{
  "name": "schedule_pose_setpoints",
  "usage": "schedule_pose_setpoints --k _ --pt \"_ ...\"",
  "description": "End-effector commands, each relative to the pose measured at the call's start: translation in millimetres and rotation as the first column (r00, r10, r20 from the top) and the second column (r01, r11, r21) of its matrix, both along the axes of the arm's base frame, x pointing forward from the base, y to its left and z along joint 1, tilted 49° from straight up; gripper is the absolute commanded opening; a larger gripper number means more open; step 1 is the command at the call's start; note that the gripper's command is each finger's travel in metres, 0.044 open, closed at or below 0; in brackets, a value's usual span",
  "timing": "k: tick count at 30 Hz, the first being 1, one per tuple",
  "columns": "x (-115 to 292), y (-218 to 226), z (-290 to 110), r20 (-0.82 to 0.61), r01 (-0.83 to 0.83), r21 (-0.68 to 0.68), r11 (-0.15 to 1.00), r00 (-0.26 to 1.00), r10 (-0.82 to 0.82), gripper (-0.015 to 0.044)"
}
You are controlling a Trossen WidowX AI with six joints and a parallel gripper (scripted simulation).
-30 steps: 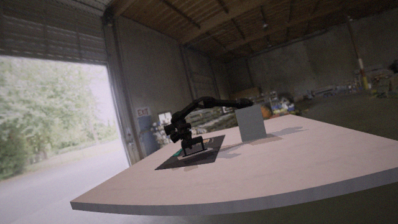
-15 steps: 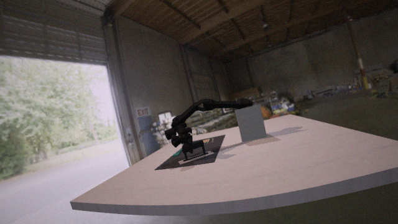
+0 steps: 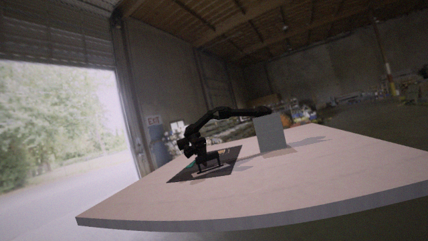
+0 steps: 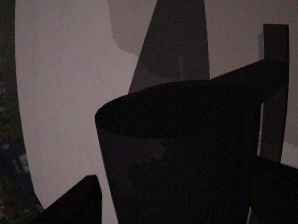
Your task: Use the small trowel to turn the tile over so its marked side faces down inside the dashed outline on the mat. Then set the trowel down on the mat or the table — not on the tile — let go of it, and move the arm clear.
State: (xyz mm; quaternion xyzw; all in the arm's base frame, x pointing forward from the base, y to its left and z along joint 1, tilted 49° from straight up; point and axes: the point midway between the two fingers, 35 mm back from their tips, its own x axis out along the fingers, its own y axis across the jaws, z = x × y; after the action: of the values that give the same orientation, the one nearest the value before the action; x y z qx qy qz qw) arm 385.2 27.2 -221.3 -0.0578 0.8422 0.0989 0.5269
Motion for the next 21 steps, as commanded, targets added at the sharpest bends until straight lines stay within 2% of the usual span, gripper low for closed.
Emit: schedule_pose_setpoints --k 1,7,14,21 --pt "0.7 0.4 0.0 0.002 -0.004 0.004 1.000 1.000 0.004 0.0300" --pt "3.1 0.3 4.2 0.002 -0.004 0.004 1.000 1.000 0.004 0.0300" --pt "24.9 -0.3 49.7 0.001 0.000 0.000 1.000 1.000 0.000 0.0300" --pt "22.6 11.1 68.3 0.002 0.000 0.001 1.000 1.000 0.000 0.0300"
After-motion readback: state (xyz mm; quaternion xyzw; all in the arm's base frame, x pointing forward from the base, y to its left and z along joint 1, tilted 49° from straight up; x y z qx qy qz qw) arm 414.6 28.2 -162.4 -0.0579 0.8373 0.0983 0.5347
